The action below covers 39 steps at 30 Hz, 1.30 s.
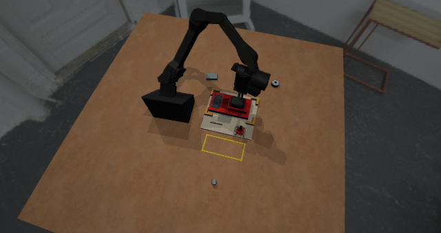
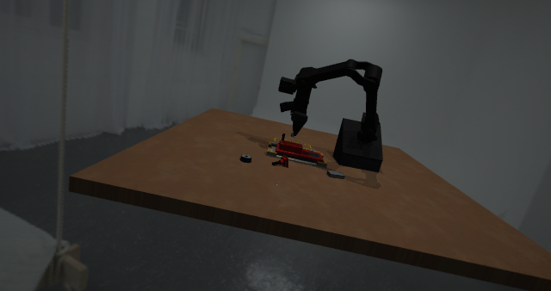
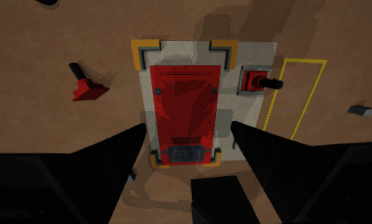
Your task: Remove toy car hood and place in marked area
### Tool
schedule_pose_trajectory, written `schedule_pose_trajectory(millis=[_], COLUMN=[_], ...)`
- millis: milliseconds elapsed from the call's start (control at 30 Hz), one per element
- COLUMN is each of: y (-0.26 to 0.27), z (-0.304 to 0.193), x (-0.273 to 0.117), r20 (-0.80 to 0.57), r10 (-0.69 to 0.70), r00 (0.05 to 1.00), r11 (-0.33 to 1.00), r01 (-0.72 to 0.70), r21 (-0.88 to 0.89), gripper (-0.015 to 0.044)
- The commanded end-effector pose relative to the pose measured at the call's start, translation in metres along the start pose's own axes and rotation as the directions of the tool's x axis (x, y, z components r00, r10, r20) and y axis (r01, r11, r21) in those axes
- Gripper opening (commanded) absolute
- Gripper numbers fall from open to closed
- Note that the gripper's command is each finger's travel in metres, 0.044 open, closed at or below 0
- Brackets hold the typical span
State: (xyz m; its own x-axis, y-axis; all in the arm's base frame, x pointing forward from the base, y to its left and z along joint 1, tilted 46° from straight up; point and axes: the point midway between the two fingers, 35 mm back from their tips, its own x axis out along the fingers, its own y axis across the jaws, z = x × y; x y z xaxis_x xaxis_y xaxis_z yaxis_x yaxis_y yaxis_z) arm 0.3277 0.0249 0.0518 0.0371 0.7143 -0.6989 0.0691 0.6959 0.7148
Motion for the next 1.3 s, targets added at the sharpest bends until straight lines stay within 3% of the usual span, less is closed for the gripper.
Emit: schedule_pose_trajectory(millis=[0,1267], y=[0.000,0.000], z=[0.000,0.001], x=[0.003,0.027], r20=[0.001,0.001], r10=[0.006,0.007], r00=[1.000,1.000], r11=[1.000,1.000], r01=[-0.006,-0.007], r21=[0.005,0.005], gripper=[0.0440,0.0440])
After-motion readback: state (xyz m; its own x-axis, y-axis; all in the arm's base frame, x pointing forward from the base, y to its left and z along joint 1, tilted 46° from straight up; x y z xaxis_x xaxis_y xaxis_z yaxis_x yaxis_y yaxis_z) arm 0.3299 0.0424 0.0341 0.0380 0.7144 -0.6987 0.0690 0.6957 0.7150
